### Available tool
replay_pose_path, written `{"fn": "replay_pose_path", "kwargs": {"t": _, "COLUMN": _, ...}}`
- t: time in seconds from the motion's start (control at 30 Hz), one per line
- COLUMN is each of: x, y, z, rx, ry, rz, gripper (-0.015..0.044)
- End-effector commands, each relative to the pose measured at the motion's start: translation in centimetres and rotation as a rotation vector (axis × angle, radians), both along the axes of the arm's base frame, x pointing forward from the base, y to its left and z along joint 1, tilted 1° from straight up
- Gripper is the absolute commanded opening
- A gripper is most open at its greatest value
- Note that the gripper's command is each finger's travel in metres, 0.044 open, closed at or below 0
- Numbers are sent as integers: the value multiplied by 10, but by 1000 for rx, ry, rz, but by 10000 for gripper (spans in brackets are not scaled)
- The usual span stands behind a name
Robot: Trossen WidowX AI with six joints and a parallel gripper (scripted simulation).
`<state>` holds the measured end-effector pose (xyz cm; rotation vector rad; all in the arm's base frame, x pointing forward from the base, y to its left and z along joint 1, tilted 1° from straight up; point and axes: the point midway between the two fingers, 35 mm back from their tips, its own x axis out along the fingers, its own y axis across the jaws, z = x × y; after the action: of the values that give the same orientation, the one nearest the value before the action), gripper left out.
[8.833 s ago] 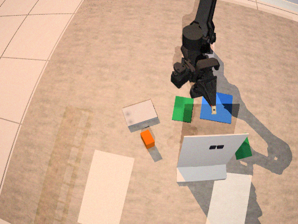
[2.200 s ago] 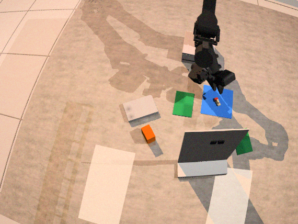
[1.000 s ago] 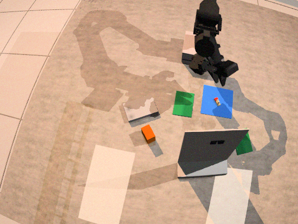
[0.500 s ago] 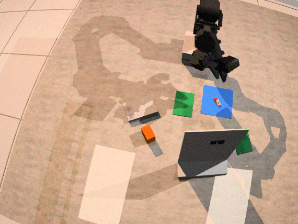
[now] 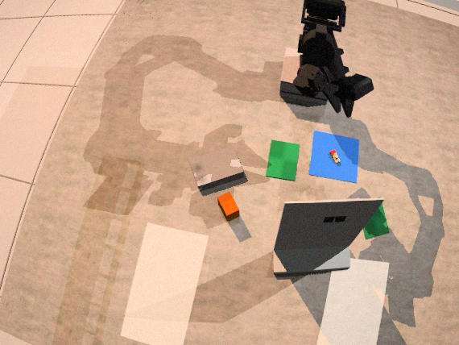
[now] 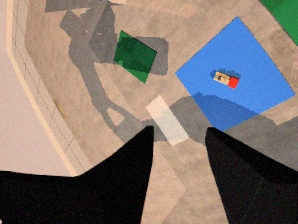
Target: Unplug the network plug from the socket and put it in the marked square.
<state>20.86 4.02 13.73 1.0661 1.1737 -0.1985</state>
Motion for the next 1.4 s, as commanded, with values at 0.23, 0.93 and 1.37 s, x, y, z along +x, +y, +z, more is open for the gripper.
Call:
{"fn": "replay_pose_path", "kwargs": {"t": 0.23, "x": 0, "y": 0, "z": 35, "rx": 1, "ry": -12, "rz": 5, "gripper": 156}}
{"fn": "replay_pose_path", "kwargs": {"t": 0.93, "x": -4, "y": 0, "z": 61, "rx": 1, "ry": -17, "rz": 6, "gripper": 440}}
{"fn": "replay_pose_path", "kwargs": {"t": 1.37, "x": -4, "y": 0, "z": 61, "rx": 1, "ry": -17, "rz": 6, "gripper": 440}}
